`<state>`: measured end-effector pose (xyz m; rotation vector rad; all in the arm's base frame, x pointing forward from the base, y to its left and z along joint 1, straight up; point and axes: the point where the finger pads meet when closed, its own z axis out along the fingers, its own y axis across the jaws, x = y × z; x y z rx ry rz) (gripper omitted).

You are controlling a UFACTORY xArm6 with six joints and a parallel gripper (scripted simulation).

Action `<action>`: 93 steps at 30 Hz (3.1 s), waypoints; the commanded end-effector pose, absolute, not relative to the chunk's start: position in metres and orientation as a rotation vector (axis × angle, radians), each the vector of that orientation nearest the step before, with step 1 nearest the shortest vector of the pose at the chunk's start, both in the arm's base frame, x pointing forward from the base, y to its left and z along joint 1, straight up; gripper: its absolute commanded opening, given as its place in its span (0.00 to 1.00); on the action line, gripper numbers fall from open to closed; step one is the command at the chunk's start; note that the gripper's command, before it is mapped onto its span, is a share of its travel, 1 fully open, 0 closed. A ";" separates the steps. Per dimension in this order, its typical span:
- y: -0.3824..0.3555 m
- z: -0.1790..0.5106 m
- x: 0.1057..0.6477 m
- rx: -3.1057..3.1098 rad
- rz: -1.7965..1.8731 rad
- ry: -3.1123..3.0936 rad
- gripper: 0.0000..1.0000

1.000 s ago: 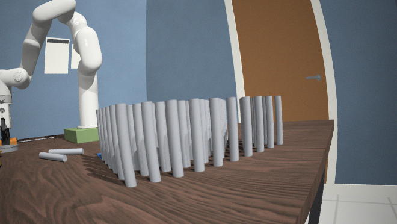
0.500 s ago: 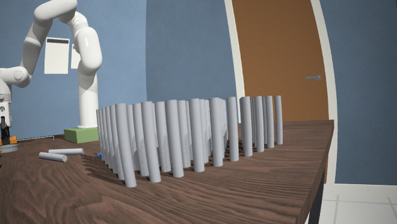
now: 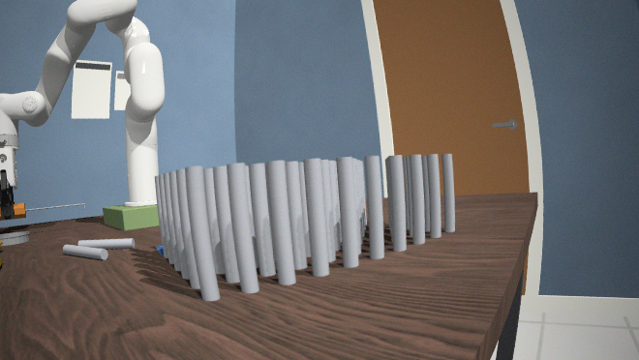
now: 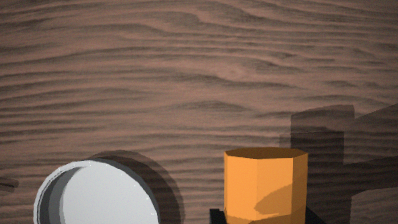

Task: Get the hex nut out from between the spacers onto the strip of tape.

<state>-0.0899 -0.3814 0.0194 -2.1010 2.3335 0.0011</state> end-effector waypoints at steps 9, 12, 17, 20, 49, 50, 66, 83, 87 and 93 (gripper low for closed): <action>-0.383 0.077 -0.090 -2.103 -0.002 2.336 0.00; -0.383 0.089 -0.090 -2.103 -0.002 2.336 0.00; -0.383 0.100 -0.090 -2.103 -0.002 2.336 0.00; -0.382 0.109 -0.090 -2.103 -0.002 2.336 0.00; -0.379 0.125 -0.087 -2.086 -0.002 2.351 0.00; -0.378 0.125 -0.086 -2.078 -0.002 2.358 0.00; -0.309 0.125 -0.029 -1.710 -0.002 2.638 0.00; -0.182 0.125 0.079 -0.929 -0.001 3.004 0.00; -0.158 0.123 0.100 -0.725 -0.001 3.060 0.00; -0.118 0.122 0.132 -0.434 -0.001 3.115 0.00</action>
